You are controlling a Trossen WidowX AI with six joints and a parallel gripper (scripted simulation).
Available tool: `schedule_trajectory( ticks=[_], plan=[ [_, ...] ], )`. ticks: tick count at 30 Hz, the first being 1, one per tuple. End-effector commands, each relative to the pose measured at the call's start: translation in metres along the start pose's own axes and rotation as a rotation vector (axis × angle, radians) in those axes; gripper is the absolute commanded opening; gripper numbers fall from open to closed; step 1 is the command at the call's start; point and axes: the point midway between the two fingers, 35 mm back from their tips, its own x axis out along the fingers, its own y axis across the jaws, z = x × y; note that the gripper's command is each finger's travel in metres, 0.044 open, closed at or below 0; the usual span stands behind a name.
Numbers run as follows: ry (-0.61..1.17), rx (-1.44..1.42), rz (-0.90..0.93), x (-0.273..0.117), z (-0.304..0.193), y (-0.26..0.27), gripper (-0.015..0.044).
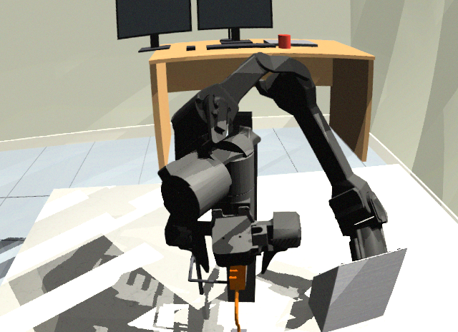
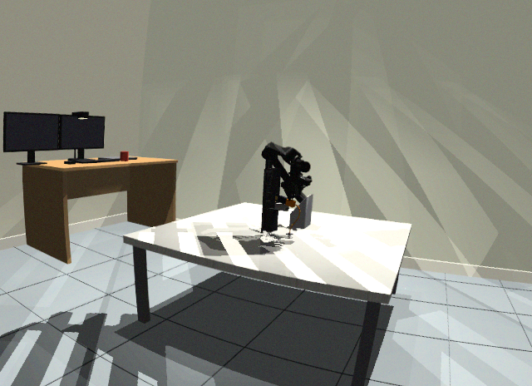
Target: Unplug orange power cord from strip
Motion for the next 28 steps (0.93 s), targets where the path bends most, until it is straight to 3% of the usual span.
schedule_trajectory(
  ticks=[1,28],
  plan=[
    [-0.007,-0.004,-0.004,-0.008,0.029,0.001,0.0440],
    [-0.007,-0.003,-0.005,-0.010,0.044,0.003,0.0440]
  ],
)
